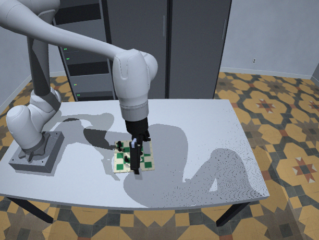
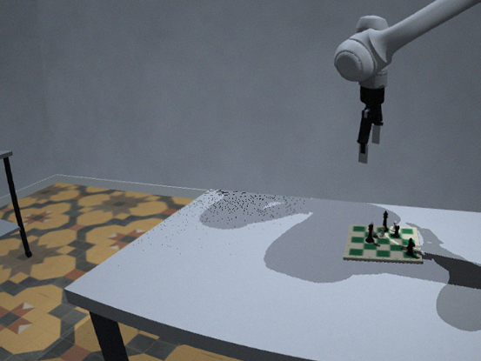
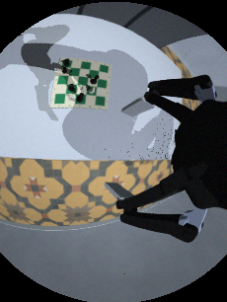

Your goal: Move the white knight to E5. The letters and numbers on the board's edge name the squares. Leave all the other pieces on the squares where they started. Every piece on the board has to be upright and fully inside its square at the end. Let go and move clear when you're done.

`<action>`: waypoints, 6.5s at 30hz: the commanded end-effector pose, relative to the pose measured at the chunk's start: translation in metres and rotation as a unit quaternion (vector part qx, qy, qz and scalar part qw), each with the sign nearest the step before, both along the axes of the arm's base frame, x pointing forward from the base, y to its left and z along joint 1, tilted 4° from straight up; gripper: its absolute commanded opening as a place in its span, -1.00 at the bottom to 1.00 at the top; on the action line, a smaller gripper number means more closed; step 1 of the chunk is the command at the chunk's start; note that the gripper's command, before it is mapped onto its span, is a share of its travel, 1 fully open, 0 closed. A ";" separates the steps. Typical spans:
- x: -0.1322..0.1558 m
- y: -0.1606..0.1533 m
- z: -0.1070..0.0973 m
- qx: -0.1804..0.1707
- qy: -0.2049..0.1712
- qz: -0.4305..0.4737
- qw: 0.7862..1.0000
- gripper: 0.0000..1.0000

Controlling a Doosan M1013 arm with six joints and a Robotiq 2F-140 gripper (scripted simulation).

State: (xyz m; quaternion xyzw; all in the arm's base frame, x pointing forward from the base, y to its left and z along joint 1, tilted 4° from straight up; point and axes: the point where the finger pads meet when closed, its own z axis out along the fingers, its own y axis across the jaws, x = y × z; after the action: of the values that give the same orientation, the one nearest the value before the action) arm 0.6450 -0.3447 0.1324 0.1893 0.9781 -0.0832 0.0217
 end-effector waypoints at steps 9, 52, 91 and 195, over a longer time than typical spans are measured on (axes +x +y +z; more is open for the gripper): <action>0.000 0.000 0.000 0.000 0.000 0.000 1.000 1.00; 0.000 0.063 -0.170 0.497 0.247 -0.521 0.649 1.00; 0.000 0.063 -0.170 0.497 0.247 -0.521 0.648 1.00; 0.000 0.172 -0.067 0.109 -0.007 -0.182 0.977 1.00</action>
State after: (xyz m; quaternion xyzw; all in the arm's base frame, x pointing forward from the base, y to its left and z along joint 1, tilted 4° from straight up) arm 0.6461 -0.1730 0.0725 0.4693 0.8829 0.0145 -0.0092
